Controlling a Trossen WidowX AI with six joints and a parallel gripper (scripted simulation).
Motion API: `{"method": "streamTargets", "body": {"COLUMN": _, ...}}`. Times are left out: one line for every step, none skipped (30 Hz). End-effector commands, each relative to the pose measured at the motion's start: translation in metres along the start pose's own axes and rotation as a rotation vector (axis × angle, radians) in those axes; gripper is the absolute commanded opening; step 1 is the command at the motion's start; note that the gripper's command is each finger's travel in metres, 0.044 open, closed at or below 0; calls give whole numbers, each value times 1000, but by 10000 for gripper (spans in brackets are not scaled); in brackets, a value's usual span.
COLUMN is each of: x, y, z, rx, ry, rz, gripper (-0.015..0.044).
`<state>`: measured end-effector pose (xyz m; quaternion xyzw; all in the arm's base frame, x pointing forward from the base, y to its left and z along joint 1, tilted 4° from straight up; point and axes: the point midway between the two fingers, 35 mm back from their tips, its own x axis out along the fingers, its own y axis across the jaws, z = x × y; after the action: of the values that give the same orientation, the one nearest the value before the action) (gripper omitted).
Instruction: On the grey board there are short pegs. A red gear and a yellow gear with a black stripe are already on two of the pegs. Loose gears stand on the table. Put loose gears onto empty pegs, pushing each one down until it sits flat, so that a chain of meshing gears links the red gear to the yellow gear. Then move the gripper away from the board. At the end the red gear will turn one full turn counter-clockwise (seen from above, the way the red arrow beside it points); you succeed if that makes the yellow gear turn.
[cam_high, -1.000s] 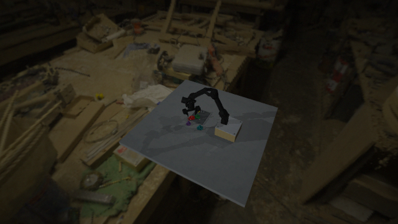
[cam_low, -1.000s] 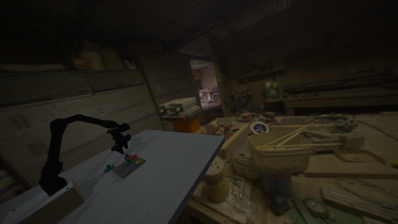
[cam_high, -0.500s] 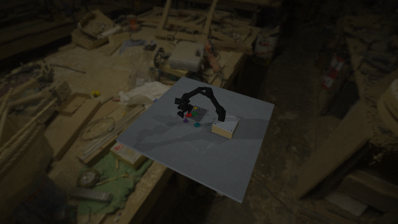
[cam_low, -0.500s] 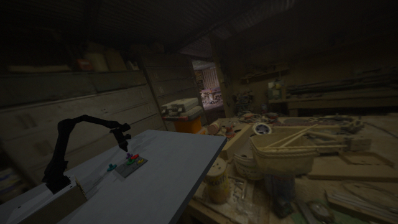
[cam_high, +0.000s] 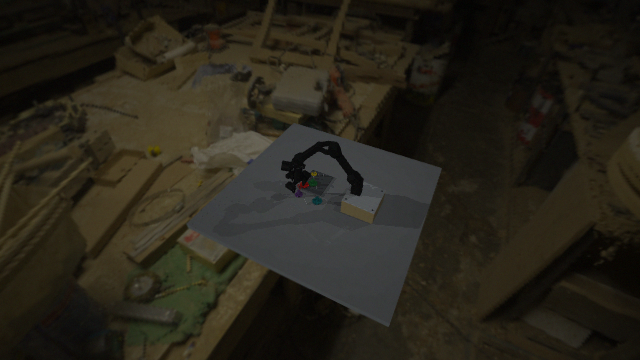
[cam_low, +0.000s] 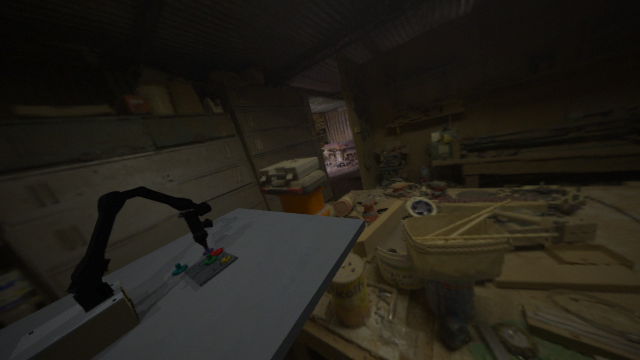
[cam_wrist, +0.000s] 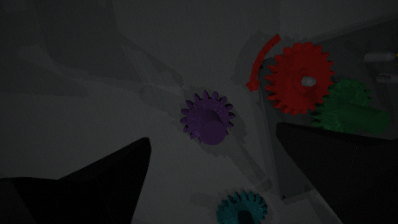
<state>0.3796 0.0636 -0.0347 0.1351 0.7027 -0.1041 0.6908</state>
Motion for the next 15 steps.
{"method": "streamTargets", "body": {"x": 11, "y": -1, "z": -2, "rx": -2, "ry": 13, "rz": -2, "gripper": 440}}
{"method": "streamTargets", "body": {"x": 12, "y": -1, "z": -2, "rx": -2, "ry": 13, "rz": -2, "gripper": 440}}
{"method": "streamTargets", "body": {"x": 14, "y": -1, "z": -2, "rx": -2, "ry": 13, "rz": -2, "gripper": 440}}
{"method": "streamTargets", "body": {"x": 15, "y": -1, "z": -2, "rx": -2, "ry": 13, "rz": -2, "gripper": 440}}
{"method": "streamTargets", "body": {"x": 17, "y": -1, "z": -2, "rx": -2, "ry": 13, "rz": -2, "gripper": 440}}
{"method": "streamTargets", "body": {"x": 19, "y": -1, "z": -2, "rx": -2, "ry": 13, "rz": -2, "gripper": 440}}
{"method": "streamTargets", "body": {"x": 20, "y": -1, "z": -2, "rx": -2, "ry": 13, "rz": -2, "gripper": 440}}
{"method": "streamTargets", "body": {"x": 22, "y": -1, "z": -2, "rx": -2, "ry": 13, "rz": -2, "gripper": 440}}
{"method": "streamTargets", "body": {"x": 22, "y": -1, "z": -2, "rx": -2, "ry": 13, "rz": -2, "gripper": 440}}
{"method": "streamTargets", "body": {"x": 23, "y": -1, "z": -2, "rx": -2, "ry": 13, "rz": -2, "gripper": 440}}
{"method": "streamTargets", "body": {"x": 23, "y": -1, "z": -2, "rx": -2, "ry": 13, "rz": -2, "gripper": 440}}
{"method": "streamTargets", "body": {"x": 23, "y": -1, "z": -2, "rx": -2, "ry": 13, "rz": -2, "gripper": 440}}
{"method": "streamTargets", "body": {"x": 23, "y": -1, "z": -2, "rx": -2, "ry": 13, "rz": -2, "gripper": 440}}
{"method": "streamTargets", "body": {"x": 23, "y": -1, "z": -2, "rx": -2, "ry": 13, "rz": -2, "gripper": 440}}
{"method": "streamTargets", "body": {"x": 23, "y": -1, "z": -2, "rx": -2, "ry": 13, "rz": -2, "gripper": 440}}
